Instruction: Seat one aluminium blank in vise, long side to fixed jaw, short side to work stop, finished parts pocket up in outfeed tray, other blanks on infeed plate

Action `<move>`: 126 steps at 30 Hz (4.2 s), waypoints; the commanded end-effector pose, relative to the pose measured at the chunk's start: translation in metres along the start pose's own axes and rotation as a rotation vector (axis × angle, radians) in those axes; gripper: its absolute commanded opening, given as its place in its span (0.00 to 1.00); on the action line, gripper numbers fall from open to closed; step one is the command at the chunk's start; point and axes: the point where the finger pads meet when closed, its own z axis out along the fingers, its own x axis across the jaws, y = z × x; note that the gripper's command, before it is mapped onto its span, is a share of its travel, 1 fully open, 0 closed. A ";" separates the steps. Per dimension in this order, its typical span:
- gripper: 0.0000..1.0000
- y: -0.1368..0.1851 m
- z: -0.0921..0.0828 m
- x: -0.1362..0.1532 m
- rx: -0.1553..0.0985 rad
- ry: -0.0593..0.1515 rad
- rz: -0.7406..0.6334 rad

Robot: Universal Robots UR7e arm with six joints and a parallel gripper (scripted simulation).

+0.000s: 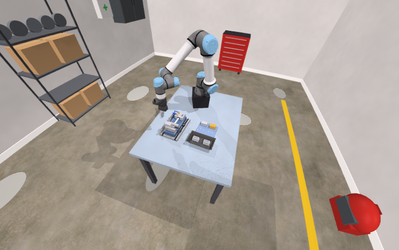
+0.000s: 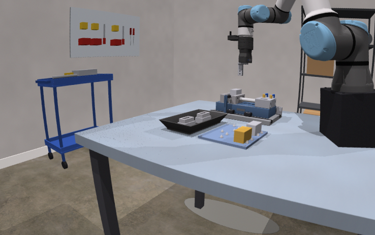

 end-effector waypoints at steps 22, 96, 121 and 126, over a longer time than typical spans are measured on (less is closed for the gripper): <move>0.00 0.000 0.020 0.000 0.001 0.001 0.000; 0.00 0.000 0.061 0.001 0.001 0.001 0.000; 0.00 -0.001 0.061 0.001 0.001 0.001 0.000; 0.00 -0.001 0.061 0.001 0.001 0.001 0.000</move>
